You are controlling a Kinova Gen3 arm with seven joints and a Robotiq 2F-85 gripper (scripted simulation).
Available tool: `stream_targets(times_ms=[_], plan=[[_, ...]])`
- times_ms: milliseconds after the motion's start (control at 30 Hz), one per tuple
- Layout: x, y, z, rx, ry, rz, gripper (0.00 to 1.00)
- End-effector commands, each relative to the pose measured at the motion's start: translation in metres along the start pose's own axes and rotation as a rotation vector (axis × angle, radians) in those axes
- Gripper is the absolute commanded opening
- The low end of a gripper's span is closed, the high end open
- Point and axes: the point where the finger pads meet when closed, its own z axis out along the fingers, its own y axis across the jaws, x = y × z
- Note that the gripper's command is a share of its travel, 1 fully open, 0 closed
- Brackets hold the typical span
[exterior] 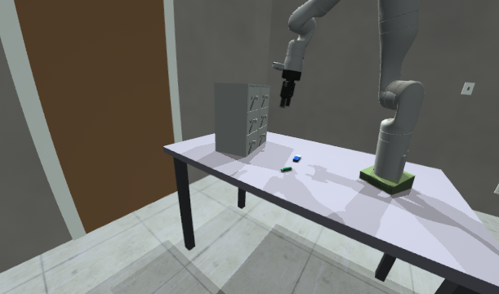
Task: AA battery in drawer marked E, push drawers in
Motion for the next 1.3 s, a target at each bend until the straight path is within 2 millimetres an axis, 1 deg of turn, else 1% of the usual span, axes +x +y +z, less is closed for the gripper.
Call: stream_targets(times_ms=[0,1267], plan=[[0.000,-0.001,0.001,0.003,0.013,0.001,1.00],[0.019,-0.001,0.032,0.004,0.238,0.001,1.00]])
